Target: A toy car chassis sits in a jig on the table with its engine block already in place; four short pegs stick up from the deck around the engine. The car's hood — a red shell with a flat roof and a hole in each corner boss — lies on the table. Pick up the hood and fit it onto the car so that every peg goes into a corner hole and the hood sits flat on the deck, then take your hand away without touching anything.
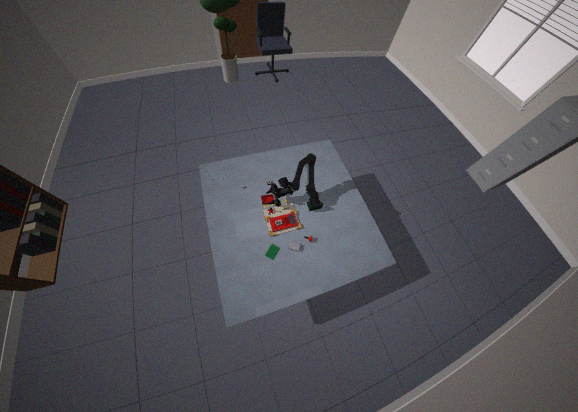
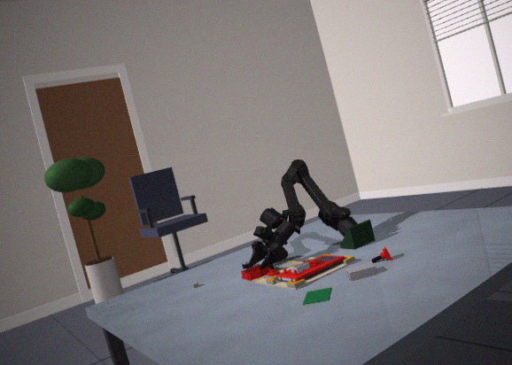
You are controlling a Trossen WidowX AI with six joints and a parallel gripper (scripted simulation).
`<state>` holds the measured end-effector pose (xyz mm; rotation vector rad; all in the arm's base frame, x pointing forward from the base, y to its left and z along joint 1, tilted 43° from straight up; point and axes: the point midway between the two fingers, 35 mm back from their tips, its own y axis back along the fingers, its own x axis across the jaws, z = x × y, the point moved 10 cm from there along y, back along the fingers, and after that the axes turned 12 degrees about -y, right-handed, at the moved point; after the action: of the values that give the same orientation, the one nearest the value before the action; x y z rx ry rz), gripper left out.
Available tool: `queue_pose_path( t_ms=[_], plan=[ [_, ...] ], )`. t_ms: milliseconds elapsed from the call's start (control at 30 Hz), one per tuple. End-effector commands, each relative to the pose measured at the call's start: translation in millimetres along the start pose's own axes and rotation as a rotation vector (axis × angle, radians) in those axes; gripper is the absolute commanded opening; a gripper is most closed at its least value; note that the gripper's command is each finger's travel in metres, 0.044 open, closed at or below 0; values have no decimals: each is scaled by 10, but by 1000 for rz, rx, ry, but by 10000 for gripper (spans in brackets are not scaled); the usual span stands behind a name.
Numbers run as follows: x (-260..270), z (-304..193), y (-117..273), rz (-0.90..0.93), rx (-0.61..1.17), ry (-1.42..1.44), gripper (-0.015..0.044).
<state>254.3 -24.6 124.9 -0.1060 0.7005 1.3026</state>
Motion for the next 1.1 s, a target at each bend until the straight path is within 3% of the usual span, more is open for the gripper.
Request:
queue_pose_path(
  t_ms=[0, 767, 900, 1067],
  plan=[
    [0, -28, -12, 3, 5, 7, 440],
    [-21, -126, -64, 2, 5, 7, 440],
    [-21, -102, -56, 0, 0, 1, 335],
    [-21, -102, -56, 0, 0, 1, 302]
  ],
)
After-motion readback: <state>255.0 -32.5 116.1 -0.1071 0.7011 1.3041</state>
